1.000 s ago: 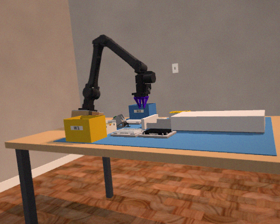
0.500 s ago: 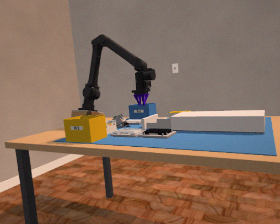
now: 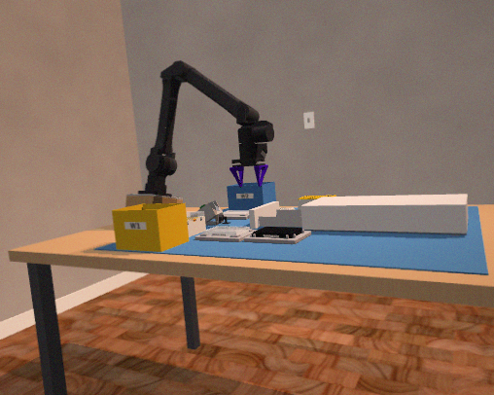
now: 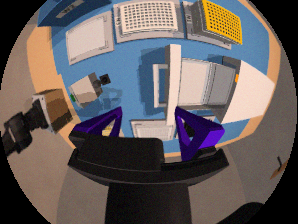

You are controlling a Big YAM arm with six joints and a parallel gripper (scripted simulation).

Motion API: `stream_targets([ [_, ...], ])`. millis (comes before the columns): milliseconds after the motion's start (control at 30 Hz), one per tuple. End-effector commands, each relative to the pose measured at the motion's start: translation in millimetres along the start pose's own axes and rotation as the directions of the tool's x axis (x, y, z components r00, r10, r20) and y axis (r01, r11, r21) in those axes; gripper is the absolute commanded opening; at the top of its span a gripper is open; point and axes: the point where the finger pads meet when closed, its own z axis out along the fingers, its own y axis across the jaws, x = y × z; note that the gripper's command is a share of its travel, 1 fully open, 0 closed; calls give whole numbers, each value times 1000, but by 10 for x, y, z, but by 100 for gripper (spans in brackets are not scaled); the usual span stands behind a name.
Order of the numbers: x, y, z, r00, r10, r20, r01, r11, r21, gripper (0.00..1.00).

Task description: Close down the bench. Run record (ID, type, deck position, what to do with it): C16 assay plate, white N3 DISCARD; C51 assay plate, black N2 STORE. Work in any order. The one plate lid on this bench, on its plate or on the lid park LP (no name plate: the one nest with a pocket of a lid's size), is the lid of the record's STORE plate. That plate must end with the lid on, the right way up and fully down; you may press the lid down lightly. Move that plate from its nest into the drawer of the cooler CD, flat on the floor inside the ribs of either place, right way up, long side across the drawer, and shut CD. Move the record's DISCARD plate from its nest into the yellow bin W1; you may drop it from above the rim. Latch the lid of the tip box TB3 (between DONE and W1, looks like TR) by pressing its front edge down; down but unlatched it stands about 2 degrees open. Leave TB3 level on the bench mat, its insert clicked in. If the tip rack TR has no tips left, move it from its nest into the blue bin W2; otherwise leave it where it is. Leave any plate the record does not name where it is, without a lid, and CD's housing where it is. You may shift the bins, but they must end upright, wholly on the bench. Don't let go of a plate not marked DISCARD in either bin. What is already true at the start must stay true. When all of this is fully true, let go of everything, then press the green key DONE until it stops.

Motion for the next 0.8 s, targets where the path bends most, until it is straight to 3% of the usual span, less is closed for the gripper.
stream_targets([
  [0,-176,27,-147,995,103,7,-103,994,42,100],
  [300,-352,233,-137,944,329,19,-330,943,42,100],
  [500,-503,427,-128,859,511,26,-511,859,34,100],
  [700,-655,612,-120,740,671,33,-672,740,28,100],
  [767,-655,612,-120,740,671,33,-672,740,28,100],
])
